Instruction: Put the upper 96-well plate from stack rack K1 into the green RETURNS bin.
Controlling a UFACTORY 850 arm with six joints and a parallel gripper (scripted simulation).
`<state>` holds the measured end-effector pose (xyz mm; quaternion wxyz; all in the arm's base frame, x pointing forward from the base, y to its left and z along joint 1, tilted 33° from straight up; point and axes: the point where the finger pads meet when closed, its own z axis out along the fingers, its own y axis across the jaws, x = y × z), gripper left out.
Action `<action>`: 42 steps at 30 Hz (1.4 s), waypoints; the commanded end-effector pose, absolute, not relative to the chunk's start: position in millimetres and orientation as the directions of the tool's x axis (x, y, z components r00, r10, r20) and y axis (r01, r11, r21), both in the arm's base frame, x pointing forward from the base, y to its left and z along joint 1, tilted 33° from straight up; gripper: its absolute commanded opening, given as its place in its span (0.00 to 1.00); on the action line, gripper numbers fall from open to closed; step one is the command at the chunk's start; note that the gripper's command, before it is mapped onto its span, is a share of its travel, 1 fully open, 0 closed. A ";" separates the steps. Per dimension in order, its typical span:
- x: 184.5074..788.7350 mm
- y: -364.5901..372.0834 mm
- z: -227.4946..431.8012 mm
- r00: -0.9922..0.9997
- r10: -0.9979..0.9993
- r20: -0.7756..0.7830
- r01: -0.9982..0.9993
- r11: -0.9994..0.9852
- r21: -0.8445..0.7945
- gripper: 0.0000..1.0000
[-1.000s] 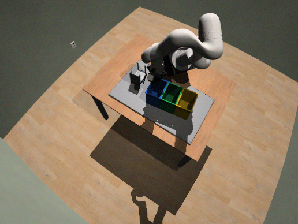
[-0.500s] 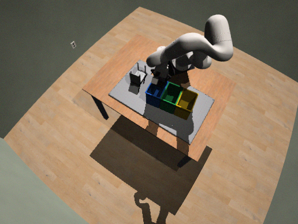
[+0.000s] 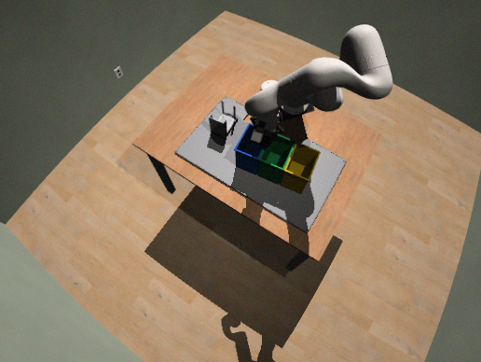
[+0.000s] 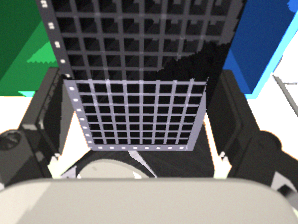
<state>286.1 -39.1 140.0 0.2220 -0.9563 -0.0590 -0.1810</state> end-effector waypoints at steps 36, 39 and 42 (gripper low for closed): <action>297.2 37.8 181.2 0.928 0.033 0.371 0.192 -0.896 -0.401 0.00; 297.2 37.7 181.1 0.928 0.033 0.371 0.192 -0.896 -0.401 0.00; 297.2 37.7 181.0 0.928 0.033 0.371 0.192 -0.895 -0.402 0.00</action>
